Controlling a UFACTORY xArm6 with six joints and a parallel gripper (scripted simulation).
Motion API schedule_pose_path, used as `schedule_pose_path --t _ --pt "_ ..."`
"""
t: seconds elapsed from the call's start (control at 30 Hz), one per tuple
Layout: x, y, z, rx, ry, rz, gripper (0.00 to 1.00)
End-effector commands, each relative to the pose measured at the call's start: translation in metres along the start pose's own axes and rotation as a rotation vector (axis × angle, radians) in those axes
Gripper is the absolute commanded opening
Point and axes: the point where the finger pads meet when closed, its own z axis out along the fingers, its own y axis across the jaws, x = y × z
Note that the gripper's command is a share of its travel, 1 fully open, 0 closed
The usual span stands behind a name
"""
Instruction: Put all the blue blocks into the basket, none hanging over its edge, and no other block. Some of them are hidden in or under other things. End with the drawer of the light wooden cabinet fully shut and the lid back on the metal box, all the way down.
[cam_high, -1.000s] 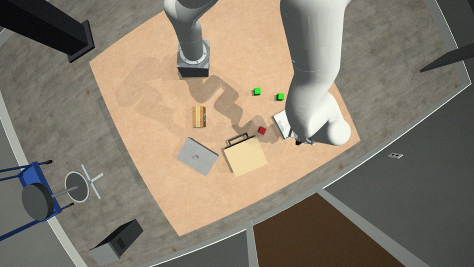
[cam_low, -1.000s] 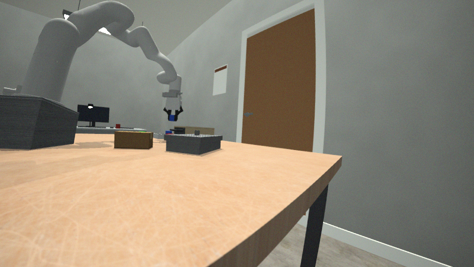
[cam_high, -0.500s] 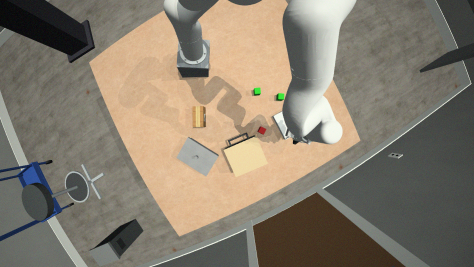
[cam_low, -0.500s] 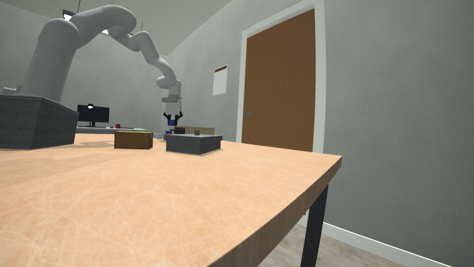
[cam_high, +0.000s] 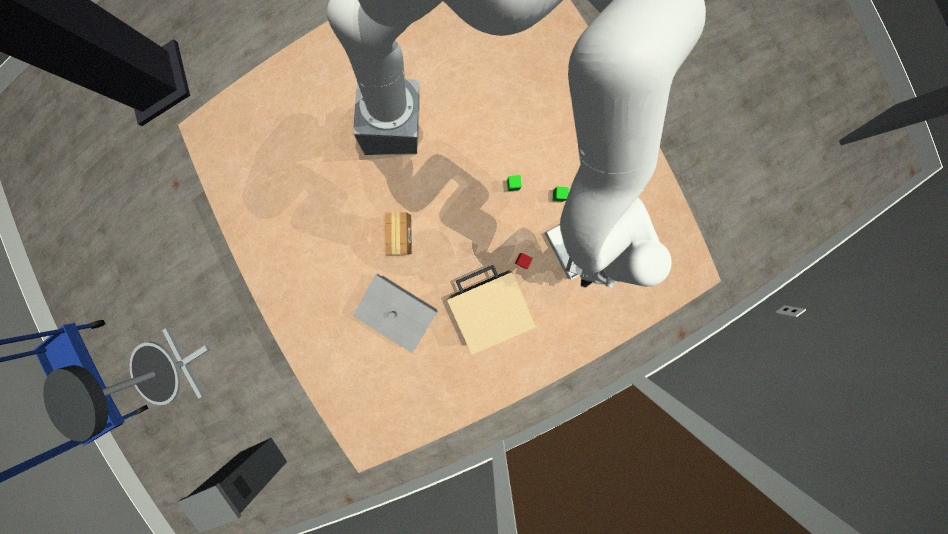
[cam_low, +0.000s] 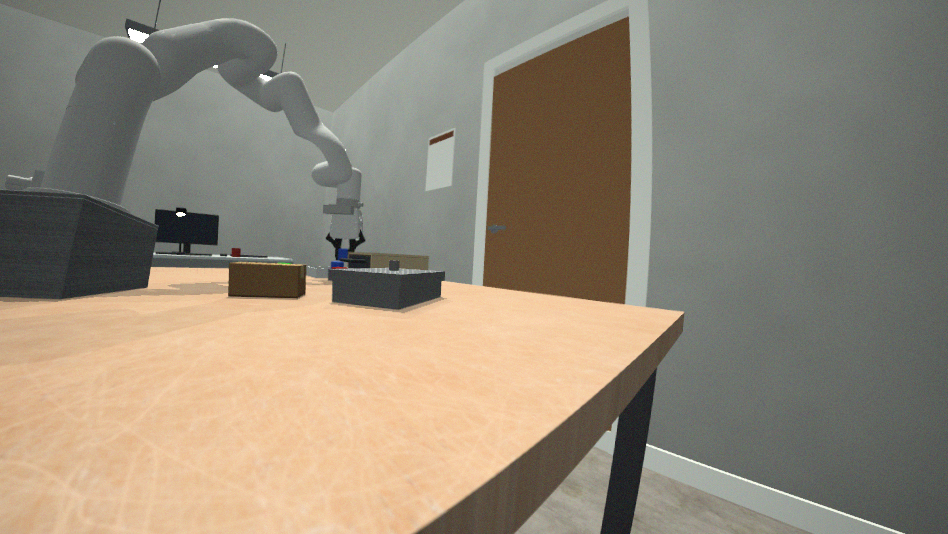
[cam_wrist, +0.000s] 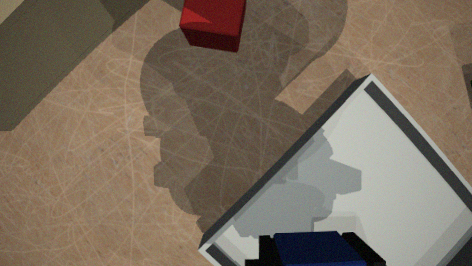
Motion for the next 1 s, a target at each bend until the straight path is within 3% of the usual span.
schedule_pose_path --t 0.0,0.97 --pt "-0.002 -0.001 0.009 0.002 -0.005 0.0 0.0" --pt "-0.003 -0.001 0.04 0.002 -0.005 0.0 0.0"
